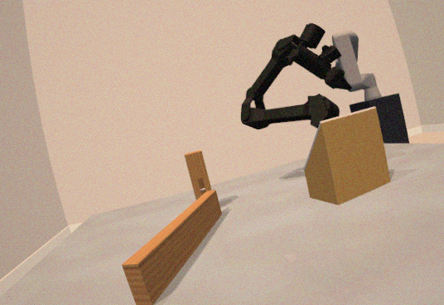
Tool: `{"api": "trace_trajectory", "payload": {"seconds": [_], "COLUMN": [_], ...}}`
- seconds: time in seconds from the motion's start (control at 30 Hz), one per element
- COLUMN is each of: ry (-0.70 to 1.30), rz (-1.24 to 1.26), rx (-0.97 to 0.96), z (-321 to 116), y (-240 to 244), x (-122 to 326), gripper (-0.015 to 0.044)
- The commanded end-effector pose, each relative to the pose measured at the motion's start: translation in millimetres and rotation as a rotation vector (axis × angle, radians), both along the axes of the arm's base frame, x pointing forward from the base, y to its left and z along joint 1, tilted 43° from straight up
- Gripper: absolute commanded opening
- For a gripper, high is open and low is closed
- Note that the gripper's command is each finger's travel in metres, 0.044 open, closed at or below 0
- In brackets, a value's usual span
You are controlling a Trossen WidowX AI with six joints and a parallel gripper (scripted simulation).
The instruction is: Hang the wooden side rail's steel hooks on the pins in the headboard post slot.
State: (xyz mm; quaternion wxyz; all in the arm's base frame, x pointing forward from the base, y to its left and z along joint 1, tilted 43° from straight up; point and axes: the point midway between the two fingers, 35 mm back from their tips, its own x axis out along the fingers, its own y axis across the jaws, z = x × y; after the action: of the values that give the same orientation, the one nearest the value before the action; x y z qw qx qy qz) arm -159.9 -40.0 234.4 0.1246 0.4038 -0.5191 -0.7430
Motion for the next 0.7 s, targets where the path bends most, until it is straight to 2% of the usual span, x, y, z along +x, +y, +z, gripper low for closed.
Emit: {"api": "trace_trajectory", "payload": {"seconds": [0.0, 0.07, 0.3, 0.5, 0.67], "ry": [-0.009, -0.079, -0.396, -0.556, -0.620], "rz": [-0.013, -0.124, -0.781, -1.345, -1.794], "rx": [0.000, 0.000, -0.063, -0.180, -0.294], "z": [-1, -11, -57, -85, -101], "y": [2, 20, 122, 193, 234], "x": [-1, -5, 1, 46, 98], "gripper": [0.0426, 0.0440, 0.0440, 0.0440, 0.0440]}}
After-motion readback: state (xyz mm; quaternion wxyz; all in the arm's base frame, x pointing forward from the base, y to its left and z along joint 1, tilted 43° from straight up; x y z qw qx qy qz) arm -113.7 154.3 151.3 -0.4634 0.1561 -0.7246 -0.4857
